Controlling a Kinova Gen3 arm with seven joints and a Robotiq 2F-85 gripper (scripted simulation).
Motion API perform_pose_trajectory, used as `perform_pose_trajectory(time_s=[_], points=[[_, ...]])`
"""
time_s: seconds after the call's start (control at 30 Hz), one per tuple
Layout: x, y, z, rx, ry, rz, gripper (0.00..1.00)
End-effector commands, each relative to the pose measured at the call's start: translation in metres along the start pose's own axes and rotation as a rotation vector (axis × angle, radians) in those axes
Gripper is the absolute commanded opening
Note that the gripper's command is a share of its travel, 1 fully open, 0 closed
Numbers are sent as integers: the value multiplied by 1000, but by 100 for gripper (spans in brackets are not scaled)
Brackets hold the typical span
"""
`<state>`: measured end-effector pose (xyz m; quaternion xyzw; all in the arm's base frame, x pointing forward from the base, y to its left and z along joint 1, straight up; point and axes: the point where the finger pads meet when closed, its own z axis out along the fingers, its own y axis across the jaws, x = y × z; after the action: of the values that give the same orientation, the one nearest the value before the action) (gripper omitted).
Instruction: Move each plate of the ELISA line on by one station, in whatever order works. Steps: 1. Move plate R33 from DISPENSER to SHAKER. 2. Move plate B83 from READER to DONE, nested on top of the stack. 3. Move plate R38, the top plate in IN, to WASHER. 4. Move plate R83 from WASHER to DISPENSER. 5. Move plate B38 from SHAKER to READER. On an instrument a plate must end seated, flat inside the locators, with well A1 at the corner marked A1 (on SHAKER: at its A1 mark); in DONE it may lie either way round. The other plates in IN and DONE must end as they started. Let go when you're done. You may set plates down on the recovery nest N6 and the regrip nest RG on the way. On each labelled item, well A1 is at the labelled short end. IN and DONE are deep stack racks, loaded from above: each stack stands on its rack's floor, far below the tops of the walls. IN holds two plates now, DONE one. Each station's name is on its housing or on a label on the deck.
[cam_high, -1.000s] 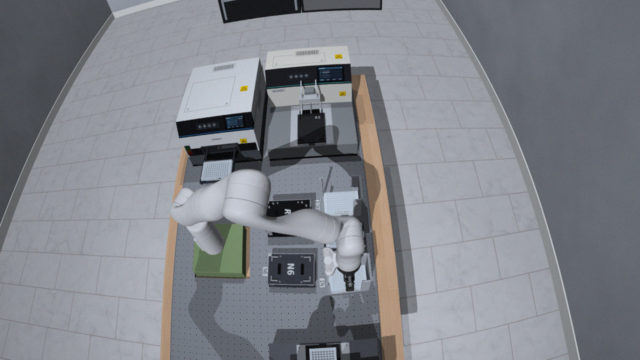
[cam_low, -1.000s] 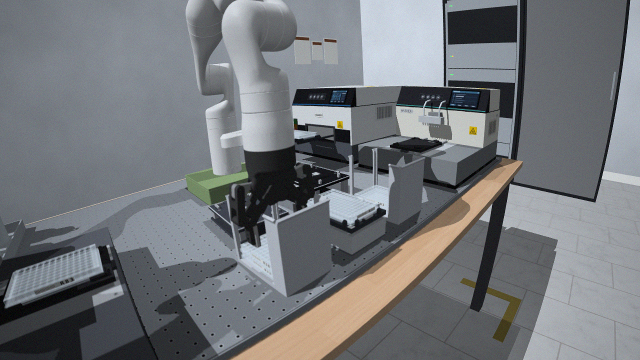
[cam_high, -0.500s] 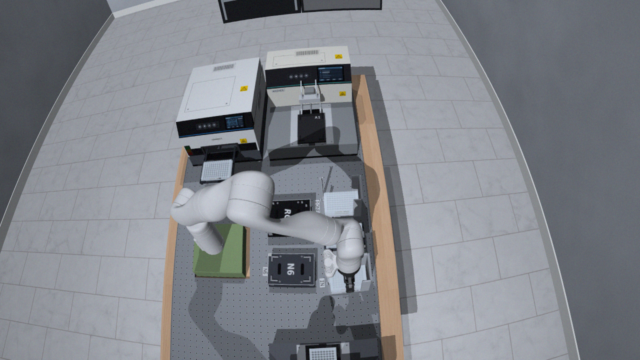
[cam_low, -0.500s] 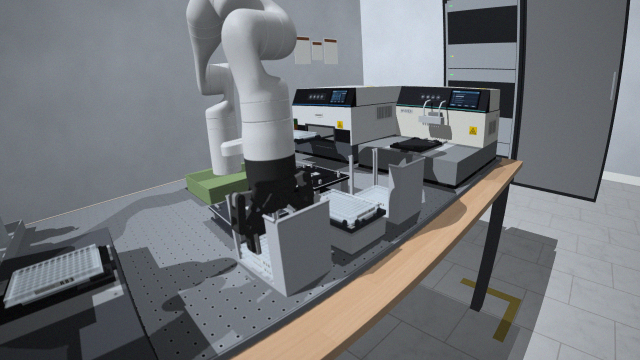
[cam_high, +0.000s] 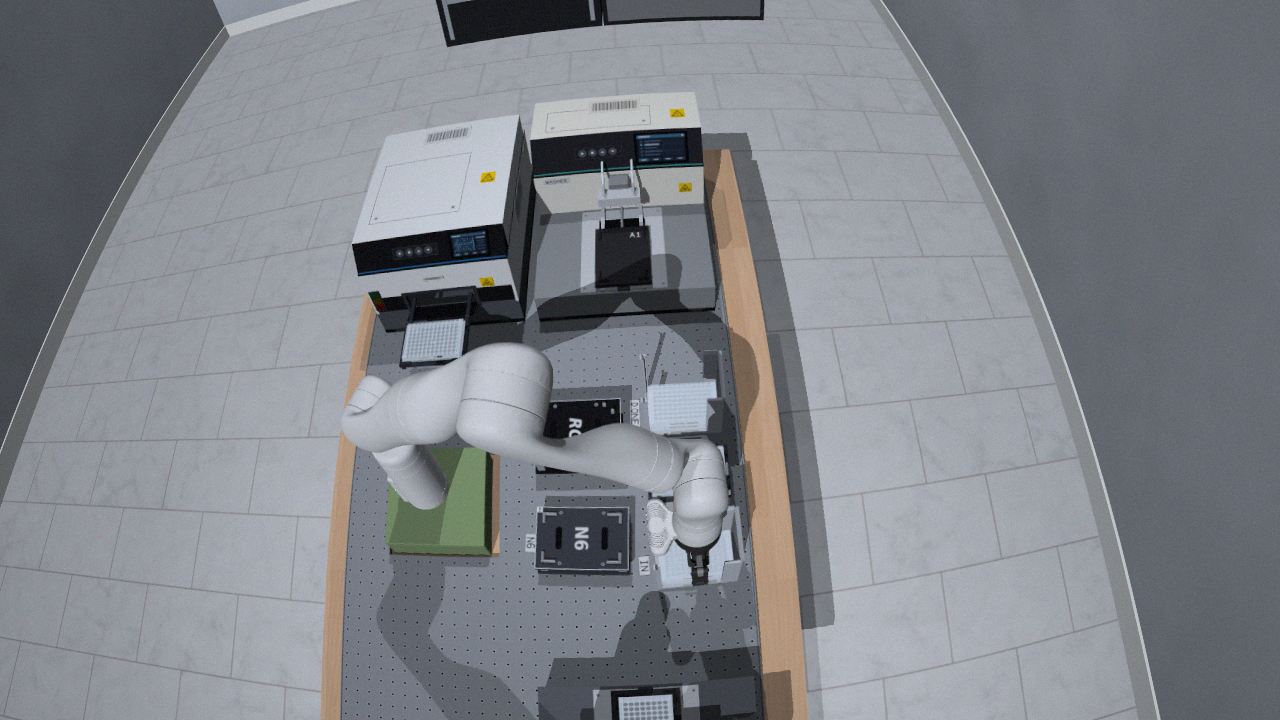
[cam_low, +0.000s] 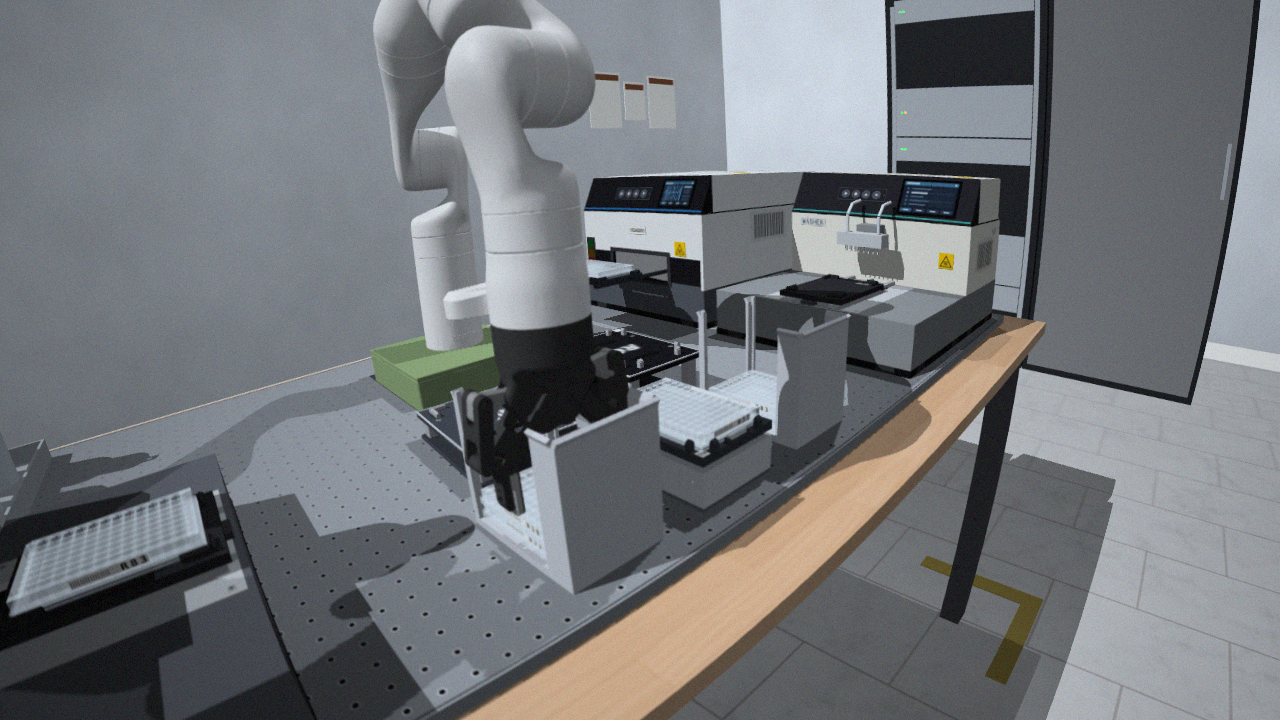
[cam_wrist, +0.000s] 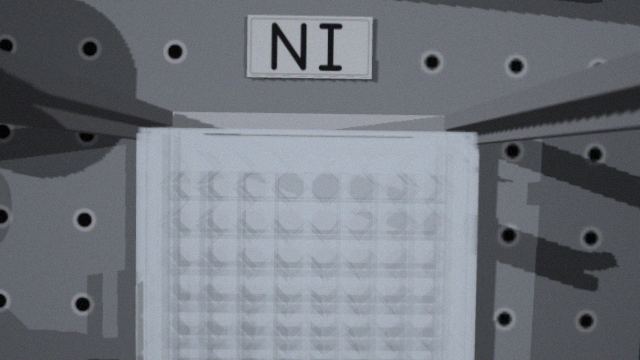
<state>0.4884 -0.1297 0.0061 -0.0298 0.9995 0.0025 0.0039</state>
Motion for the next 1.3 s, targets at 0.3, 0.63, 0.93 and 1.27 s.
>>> perform_pose_trajectory(time_s=[0.3, 0.63, 0.93, 1.27], points=[[1, 0, 4, 0, 1, 5, 100], [1, 0, 7, 0, 2, 5, 100], [1, 0, 10, 0, 2, 5, 100], [1, 0, 13, 0, 2, 5, 100]])
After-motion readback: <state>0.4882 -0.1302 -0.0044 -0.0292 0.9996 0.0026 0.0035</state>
